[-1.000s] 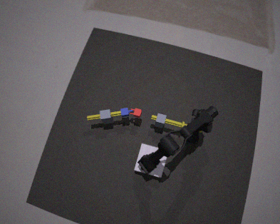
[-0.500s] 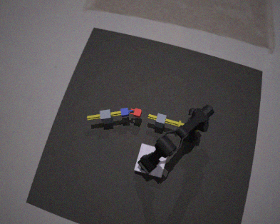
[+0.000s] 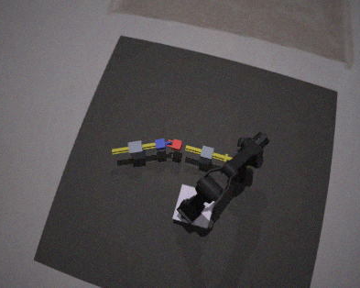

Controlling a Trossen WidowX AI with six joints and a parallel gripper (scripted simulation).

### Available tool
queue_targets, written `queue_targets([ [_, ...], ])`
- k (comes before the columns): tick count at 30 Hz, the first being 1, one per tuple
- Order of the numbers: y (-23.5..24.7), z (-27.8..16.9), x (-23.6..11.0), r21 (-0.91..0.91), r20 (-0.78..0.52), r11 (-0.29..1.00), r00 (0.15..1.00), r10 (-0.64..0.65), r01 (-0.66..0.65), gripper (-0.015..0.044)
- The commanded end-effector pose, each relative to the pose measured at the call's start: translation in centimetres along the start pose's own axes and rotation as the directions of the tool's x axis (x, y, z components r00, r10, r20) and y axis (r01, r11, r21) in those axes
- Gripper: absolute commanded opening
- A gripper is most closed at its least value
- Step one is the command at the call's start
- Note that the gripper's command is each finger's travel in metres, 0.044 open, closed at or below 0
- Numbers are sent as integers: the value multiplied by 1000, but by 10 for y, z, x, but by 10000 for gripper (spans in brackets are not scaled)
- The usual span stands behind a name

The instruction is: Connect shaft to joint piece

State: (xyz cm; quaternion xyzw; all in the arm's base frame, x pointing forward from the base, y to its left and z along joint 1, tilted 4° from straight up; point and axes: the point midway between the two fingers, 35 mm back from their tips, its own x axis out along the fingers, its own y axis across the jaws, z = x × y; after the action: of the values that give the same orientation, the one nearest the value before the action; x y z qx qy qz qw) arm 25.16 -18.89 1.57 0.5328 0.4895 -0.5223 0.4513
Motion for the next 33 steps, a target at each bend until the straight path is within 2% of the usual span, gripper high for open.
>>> queue_targets([
  [1,0,-9,2,0,0,1000,1000,1,-1,0],
  [33,1,-59,2,0,-4,1000,1000,1,-1,0],
])
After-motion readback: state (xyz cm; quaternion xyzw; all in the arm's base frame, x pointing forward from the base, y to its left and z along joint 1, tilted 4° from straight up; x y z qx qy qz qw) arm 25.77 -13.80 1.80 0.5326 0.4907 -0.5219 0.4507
